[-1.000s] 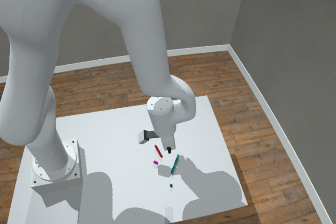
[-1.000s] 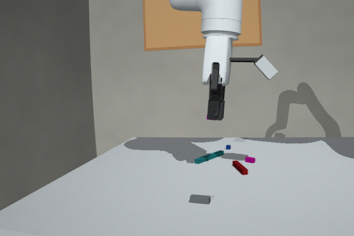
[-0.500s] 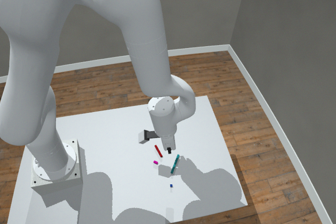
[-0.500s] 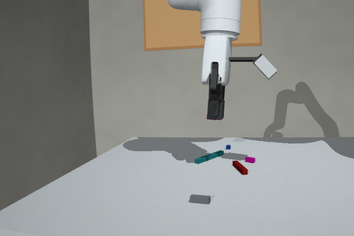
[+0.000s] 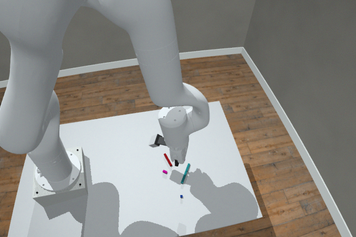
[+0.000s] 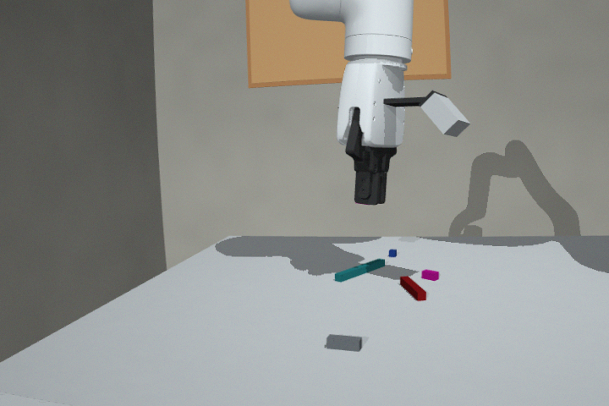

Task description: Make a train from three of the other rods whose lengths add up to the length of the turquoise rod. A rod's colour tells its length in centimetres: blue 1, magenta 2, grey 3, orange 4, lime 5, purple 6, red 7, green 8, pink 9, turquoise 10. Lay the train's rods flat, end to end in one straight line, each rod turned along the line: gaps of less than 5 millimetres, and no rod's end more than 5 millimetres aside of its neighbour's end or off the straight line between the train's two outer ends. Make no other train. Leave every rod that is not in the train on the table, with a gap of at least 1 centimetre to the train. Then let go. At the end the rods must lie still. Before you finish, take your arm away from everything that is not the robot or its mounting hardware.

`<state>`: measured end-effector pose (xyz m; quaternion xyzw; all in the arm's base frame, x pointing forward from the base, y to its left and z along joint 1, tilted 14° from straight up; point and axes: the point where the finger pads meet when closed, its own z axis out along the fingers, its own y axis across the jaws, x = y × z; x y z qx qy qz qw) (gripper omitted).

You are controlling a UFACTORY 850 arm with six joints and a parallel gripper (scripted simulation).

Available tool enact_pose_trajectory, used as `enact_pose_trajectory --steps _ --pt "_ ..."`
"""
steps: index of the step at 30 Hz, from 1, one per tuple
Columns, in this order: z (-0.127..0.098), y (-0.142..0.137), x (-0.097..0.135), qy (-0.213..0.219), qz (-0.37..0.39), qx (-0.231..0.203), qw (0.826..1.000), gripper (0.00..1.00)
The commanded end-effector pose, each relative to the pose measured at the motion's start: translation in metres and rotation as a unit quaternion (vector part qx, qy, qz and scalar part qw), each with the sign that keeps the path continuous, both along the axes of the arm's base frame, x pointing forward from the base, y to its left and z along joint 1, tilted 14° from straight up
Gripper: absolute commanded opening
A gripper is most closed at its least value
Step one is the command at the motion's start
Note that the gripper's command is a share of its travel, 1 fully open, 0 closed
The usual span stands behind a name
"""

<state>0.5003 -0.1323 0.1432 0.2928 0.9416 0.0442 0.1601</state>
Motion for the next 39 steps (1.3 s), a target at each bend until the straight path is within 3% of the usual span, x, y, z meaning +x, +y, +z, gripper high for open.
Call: enact_pose_trajectory --steps 1,7,22,24,25,31,39 --pt "0.001 -0.007 0.0 0.042 -0.068 0.022 0.997 0.04" --pt "0.001 -0.012 0.0 0.041 -0.126 0.039 0.99 0.04" --pt "0.0 -0.035 -0.002 0.038 -0.348 0.105 0.931 0.04" --pt "0.0 -0.035 -0.002 0.038 -0.348 0.105 0.931 0.04" --pt "0.0 -0.038 -0.002 0.037 -0.385 0.116 0.915 0.04" --pt "0.0 -0.046 -0.003 0.035 -0.452 0.136 0.881 0.04" --pt "-0.001 -0.056 -0.005 0.031 -0.545 0.163 0.822 0.04"
